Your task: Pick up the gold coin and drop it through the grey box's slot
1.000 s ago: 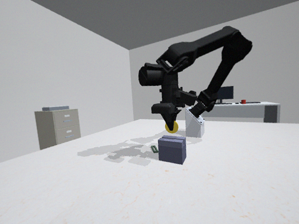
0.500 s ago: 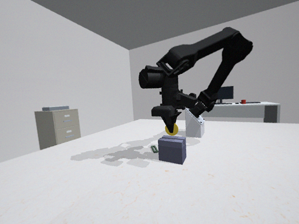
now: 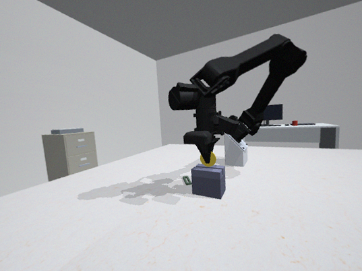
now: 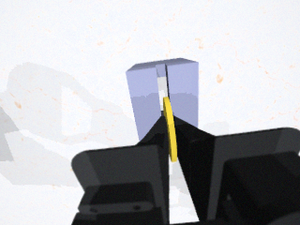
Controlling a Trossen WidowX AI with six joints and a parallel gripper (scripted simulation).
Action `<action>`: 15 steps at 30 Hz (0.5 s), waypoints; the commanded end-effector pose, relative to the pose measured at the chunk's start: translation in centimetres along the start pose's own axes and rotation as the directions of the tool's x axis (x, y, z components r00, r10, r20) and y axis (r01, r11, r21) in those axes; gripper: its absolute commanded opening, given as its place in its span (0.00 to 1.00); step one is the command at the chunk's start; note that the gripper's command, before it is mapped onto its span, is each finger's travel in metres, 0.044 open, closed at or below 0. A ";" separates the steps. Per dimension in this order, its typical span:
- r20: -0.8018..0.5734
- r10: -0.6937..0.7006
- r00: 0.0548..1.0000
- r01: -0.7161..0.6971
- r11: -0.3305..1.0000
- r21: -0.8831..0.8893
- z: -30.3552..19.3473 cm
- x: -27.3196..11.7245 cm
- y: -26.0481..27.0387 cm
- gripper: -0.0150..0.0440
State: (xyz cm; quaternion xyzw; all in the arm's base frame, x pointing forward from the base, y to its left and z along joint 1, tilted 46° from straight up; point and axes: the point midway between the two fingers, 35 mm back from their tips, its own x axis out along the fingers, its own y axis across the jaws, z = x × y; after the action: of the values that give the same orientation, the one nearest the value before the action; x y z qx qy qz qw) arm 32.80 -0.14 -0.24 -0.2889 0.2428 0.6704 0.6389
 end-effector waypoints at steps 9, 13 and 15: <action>0.000 0.000 1.000 0.000 1.000 0.000 0.0 0.1 0.0 0.53; 0.000 0.000 1.000 0.000 1.000 0.000 0.0 0.1 0.0 0.53; 0.000 0.000 1.000 0.000 1.000 0.000 0.0 0.1 0.0 0.53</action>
State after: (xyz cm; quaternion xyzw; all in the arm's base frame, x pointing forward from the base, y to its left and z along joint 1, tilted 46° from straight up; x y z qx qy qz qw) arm 32.78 -0.07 -0.31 -0.2884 0.2431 0.6705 0.6388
